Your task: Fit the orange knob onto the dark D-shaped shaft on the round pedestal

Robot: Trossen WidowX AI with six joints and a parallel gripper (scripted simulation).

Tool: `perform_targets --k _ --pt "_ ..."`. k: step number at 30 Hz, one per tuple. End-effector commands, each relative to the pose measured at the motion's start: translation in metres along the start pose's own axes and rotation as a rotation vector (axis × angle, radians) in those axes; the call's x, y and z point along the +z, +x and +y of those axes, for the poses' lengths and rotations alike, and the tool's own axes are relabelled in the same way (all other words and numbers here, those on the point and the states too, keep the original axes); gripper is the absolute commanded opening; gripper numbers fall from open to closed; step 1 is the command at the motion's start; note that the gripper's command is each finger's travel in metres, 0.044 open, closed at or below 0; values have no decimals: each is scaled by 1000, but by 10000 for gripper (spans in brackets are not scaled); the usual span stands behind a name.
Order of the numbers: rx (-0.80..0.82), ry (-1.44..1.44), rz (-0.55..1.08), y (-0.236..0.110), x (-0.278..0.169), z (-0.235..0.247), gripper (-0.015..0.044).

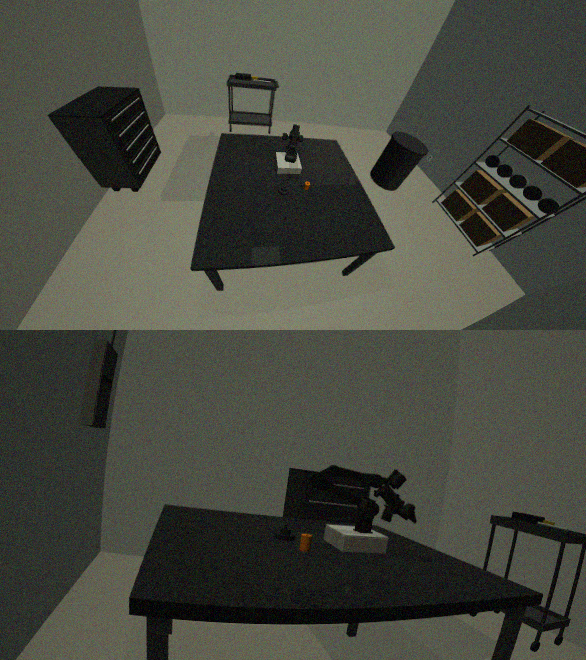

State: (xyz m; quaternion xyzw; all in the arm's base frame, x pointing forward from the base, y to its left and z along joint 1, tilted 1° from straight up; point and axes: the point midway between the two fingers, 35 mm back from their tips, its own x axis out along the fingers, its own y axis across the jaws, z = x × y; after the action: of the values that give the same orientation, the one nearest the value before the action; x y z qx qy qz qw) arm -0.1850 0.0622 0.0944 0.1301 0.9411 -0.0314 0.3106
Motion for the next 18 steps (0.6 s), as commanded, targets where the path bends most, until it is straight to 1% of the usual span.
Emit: perform_targets --k 1,2,10,18 --pt "0 0 -7 0 0 0 426" --pt "-2 0 -27 -1 0 0 440" --pt "-18 -6 -356 -6 -10 0 440" --pt "-33 -30 -691 2 -22 0 440"
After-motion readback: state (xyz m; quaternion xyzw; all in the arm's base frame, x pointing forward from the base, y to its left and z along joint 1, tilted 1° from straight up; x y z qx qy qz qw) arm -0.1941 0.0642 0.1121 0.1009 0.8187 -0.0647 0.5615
